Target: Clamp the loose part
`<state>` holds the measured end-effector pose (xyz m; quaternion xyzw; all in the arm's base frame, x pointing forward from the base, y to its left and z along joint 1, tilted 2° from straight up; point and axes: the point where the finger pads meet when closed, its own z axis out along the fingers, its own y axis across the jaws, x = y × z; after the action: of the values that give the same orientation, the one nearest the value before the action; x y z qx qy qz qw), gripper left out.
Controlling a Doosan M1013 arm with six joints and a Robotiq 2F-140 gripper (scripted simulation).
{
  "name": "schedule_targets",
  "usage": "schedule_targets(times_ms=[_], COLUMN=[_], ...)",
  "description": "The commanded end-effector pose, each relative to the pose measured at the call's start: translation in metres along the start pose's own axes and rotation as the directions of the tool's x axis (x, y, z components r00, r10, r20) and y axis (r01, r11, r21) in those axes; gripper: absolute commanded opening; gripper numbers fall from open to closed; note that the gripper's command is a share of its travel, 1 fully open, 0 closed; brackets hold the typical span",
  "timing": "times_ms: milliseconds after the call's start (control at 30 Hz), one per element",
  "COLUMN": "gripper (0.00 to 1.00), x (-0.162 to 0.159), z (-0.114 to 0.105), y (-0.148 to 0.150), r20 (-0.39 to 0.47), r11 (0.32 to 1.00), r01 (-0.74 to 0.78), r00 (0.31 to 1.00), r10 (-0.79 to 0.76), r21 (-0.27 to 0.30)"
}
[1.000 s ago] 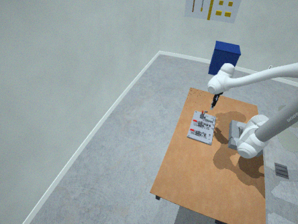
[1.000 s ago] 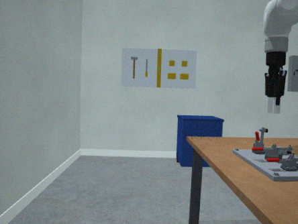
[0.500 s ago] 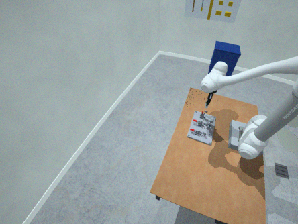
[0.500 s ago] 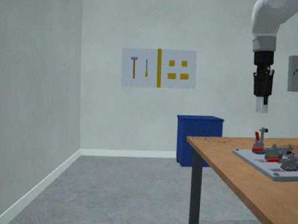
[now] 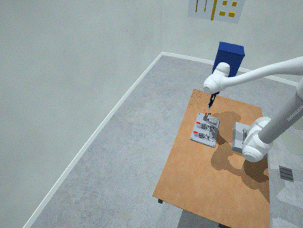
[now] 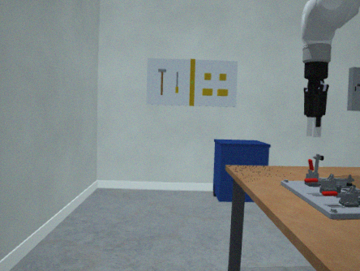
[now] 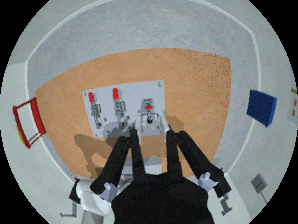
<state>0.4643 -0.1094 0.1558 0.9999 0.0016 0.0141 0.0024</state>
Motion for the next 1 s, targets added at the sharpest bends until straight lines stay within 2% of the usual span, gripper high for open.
schedule_targets(times_ms=[0, 267, 733, 967], gripper=[0.35, 0.35, 0.35, 0.35], x=[0.0, 0.0, 0.0, 0.0], z=[0.002, 0.011, 0.054, 0.067], y=[0.0, 0.0, 0.0, 0.0], r20=[0.0, 0.0, 0.0, 0.0], r11=[1.0, 1.0, 1.0, 1.0], r01=[0.0, 0.0, 0.0, 0.0], r00=[1.0, 1.0, 1.0, 1.0], r10=[0.0, 0.0, 0.0, 0.0], r21=[0.0, 0.0, 0.0, 0.0])
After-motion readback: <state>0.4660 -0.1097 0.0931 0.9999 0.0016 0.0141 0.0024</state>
